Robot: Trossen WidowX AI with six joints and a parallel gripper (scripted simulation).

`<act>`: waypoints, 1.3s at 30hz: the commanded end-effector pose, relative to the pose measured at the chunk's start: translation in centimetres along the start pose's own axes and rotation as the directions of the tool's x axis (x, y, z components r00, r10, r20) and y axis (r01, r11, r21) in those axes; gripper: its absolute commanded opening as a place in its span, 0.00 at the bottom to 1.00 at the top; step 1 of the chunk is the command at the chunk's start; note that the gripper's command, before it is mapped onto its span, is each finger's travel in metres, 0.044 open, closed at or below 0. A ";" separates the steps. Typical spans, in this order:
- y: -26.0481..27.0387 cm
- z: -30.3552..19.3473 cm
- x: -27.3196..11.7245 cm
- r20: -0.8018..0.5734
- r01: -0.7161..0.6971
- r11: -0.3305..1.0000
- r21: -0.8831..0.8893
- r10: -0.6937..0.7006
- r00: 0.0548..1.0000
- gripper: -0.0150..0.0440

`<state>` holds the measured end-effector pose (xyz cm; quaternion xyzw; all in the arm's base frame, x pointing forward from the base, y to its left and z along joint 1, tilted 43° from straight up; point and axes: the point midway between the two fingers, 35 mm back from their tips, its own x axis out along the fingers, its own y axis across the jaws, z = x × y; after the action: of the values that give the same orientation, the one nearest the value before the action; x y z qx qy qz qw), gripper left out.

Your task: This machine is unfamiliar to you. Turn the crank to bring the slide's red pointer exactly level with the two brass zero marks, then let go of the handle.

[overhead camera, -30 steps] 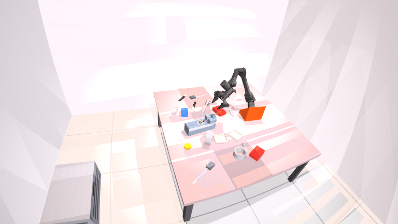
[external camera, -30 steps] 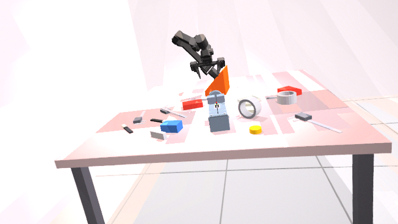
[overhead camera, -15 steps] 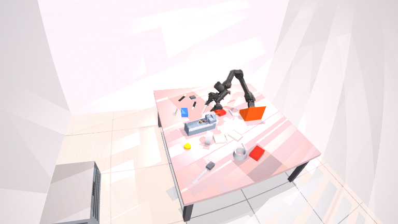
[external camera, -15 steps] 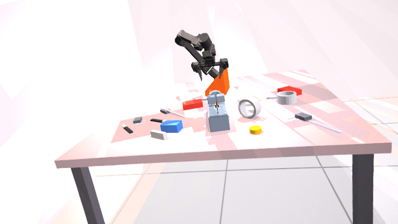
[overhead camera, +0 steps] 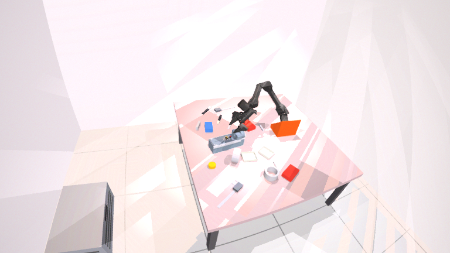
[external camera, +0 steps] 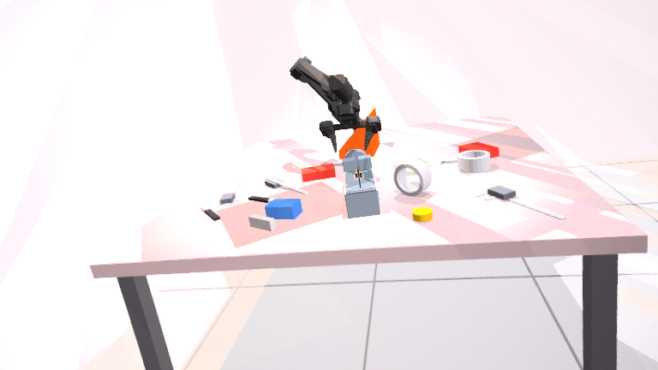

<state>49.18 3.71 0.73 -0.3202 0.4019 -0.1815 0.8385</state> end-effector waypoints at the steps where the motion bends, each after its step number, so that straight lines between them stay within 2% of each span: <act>1: 0.6 -1.1 0.7 -0.008 -0.008 1.000 -0.017 0.008 1.000 1.00; 19: 0.6 -1.0 0.6 -0.008 -0.008 1.000 -0.017 0.008 1.000 1.00; 28: 0.5 2.9 -3.9 -0.008 -0.007 1.000 -0.012 0.007 1.000 1.00; 39: -0.7 0.6 -6.6 0.011 -0.055 0.997 -0.051 0.056 0.998 1.00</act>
<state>46.72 7.24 4.84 -0.3286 0.4091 -0.1568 0.8367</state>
